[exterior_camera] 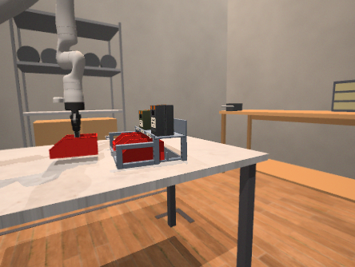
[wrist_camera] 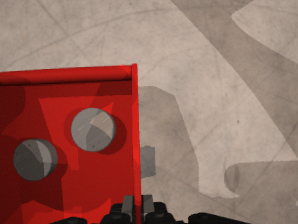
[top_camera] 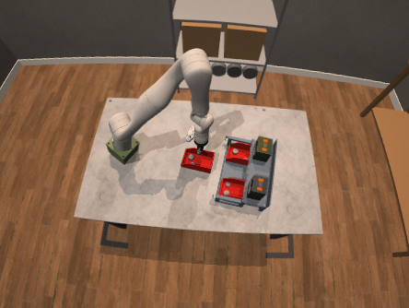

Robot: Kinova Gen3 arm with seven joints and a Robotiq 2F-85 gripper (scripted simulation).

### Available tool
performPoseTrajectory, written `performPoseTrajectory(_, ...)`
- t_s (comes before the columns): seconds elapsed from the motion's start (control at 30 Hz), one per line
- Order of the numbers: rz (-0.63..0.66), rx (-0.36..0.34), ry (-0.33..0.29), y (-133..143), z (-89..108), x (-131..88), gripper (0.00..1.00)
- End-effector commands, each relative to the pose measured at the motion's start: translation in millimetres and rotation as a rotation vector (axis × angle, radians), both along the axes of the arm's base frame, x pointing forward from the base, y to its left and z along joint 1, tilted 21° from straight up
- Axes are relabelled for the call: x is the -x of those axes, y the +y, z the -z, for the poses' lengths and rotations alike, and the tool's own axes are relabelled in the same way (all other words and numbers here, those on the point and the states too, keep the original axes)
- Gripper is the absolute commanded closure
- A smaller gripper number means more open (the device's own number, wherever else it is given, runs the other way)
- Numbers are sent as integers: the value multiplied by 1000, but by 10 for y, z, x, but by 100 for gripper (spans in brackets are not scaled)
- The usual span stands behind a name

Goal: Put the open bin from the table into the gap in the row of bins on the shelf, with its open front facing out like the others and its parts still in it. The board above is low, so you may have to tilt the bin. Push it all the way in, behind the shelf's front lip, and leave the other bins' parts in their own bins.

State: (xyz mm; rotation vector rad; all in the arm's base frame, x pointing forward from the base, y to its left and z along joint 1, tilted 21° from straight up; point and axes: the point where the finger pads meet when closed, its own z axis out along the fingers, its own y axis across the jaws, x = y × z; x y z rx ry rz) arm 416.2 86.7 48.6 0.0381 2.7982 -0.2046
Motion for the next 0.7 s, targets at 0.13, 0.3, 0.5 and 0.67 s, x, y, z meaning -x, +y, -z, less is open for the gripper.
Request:
performPoseTrajectory(0.13, -6, -1, -3, -12, -16, -5, 90)
performPoseTrajectory(0.3, -5, -1, -2, -25, -23, -10, 90)
performPoseTrajectory(0.5, -6, -1, -3, -31, -27, -12, 90)
performPoseTrajectory(0.67, -6, -1, -3, -31, -27, -12, 90)
